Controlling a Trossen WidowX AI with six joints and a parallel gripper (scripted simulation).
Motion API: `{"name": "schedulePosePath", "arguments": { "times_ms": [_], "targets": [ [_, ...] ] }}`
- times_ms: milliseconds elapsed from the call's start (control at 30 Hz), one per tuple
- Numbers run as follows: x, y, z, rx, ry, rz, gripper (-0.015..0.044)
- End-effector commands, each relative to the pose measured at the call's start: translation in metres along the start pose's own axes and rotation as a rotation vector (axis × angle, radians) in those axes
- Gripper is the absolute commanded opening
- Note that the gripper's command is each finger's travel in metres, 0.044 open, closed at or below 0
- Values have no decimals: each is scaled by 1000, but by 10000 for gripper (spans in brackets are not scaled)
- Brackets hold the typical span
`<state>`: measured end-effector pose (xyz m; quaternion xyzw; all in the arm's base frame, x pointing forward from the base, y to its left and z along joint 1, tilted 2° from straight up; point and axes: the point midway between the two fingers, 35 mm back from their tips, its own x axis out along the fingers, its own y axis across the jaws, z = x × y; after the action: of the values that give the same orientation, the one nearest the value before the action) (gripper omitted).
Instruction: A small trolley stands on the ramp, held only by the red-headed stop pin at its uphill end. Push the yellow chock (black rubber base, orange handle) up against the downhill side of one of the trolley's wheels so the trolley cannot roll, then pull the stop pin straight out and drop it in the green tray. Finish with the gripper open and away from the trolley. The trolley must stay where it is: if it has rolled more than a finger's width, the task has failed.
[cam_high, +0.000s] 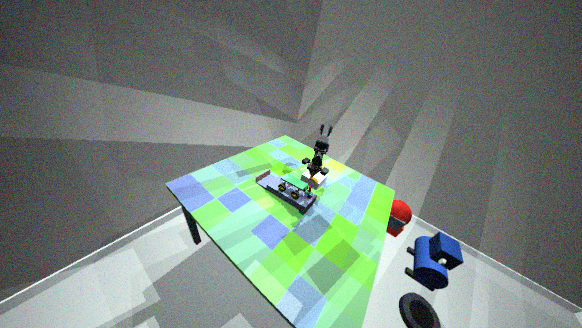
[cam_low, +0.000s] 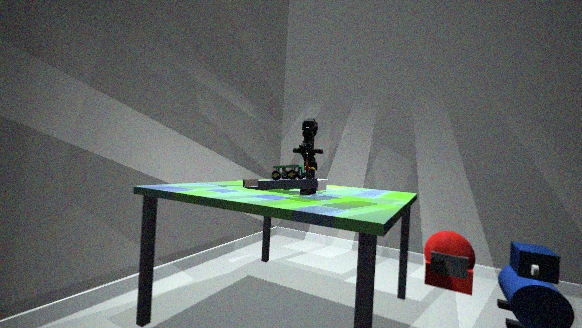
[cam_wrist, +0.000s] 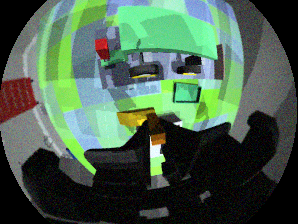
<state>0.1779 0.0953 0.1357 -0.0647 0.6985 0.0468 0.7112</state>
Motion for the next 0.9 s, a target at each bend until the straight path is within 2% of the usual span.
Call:
{"name": "schedulePosePath", "arguments": {
  "times_ms": [0, 867],
  "targets": [
    [0, -13, 3, 0, -8, -2, 0],
    [4, -95, 19, 0, -9, -10, 0]
  ]
}}
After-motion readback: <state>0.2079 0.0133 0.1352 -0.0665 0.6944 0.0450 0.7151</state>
